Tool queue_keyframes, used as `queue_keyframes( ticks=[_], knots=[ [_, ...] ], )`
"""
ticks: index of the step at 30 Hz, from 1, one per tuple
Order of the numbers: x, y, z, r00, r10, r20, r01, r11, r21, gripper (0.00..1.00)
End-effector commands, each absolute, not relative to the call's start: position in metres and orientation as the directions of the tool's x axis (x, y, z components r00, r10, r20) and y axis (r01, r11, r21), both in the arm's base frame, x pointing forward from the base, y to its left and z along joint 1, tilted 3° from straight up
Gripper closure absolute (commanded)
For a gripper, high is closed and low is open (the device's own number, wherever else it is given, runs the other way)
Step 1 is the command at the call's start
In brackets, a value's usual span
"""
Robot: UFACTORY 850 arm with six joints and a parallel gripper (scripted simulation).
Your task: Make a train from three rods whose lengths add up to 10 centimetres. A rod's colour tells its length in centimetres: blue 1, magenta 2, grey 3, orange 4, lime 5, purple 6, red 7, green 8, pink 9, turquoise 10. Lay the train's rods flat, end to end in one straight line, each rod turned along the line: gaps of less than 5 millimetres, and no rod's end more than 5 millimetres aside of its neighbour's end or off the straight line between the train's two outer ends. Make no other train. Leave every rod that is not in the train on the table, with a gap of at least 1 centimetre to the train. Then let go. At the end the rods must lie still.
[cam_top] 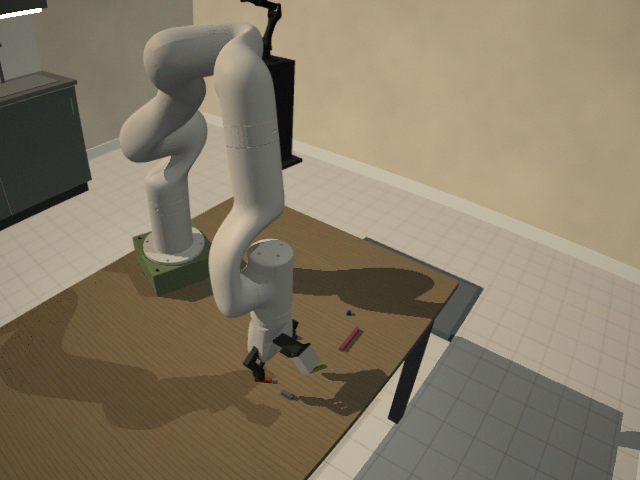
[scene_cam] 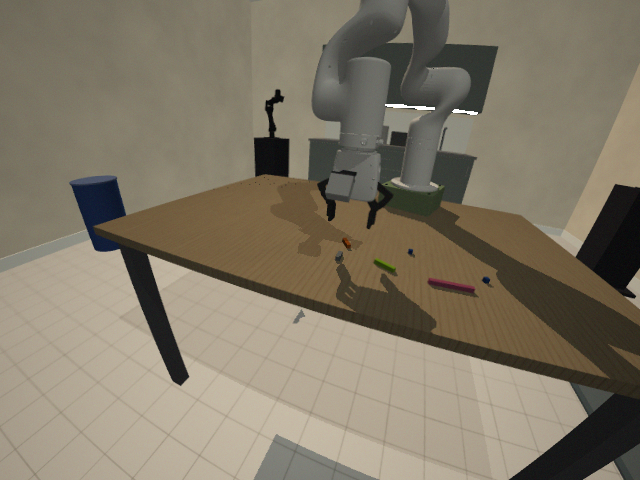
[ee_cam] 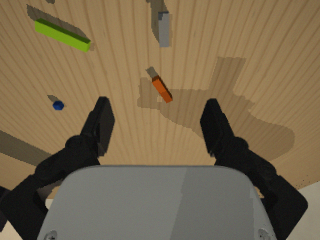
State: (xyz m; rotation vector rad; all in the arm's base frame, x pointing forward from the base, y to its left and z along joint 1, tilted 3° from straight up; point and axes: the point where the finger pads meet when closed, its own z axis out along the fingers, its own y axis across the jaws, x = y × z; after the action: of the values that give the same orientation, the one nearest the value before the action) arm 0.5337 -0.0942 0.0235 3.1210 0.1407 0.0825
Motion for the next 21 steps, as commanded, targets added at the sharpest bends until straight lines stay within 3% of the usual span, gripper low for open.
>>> queue_keyframes(
  ticks=[1,13,21],
  knots=[
    [0.535,-0.094,0.024,0.996,0.065,0.054,0.064,-0.998,0.018,0.00],
    [0.538,-0.087,0.024,0.977,-0.203,0.057,-0.204,-0.979,0.002,0.00],
    [0.542,-0.079,0.024,0.866,-0.497,0.055,-0.497,-0.868,-0.016,0.00]
  ],
)
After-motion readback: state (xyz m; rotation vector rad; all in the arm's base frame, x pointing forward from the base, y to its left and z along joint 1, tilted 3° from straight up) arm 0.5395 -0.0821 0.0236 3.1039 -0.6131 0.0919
